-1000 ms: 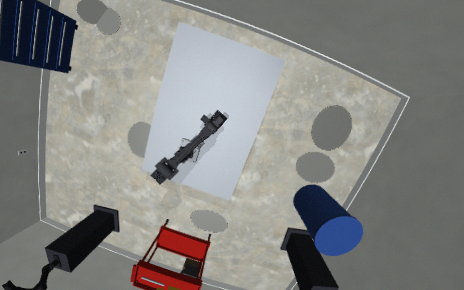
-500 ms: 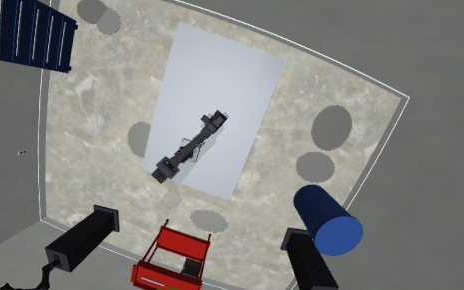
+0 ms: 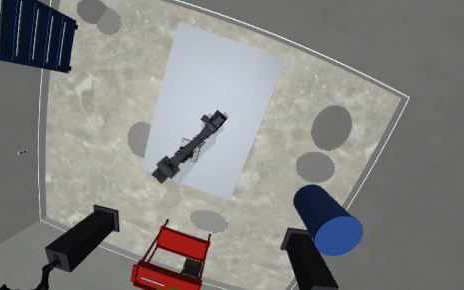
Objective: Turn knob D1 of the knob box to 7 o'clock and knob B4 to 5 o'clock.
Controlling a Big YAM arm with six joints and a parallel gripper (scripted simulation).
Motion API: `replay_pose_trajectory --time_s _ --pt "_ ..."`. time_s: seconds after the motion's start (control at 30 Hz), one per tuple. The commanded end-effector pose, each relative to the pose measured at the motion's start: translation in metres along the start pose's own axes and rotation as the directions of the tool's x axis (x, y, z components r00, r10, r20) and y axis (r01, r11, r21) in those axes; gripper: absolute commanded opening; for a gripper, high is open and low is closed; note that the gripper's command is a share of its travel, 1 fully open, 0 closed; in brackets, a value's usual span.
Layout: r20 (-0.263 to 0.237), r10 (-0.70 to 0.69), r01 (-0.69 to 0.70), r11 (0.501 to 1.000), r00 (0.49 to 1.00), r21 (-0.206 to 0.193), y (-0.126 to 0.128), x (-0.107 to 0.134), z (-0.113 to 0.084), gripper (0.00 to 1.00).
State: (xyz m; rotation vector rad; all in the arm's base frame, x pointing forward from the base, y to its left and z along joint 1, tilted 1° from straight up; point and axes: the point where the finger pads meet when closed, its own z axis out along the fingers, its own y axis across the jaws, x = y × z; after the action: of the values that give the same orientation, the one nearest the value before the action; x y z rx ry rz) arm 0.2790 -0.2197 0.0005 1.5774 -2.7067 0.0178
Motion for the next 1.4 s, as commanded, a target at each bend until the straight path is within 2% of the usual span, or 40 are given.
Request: replay_pose_trajectory --time_s 0.0,1.07,1.1,1.37 --pt "0.002 -0.011 0.011 1.000 1.000 0.019 -0.0084 0.0017 -0.0024 0.20" --pt "0.002 -0.011 0.011 1.000 1.000 0.019 -0.0084 0.0017 -0.0024 0.20" --pt "0.002 -0.011 0.011 1.000 1.000 0.019 -0.0084 0.0017 -0.0024 0.09" --pt "0.002 -0.010 0.010 1.000 1.000 0.020 -0.0084 0.0017 -0.0030 0.09"
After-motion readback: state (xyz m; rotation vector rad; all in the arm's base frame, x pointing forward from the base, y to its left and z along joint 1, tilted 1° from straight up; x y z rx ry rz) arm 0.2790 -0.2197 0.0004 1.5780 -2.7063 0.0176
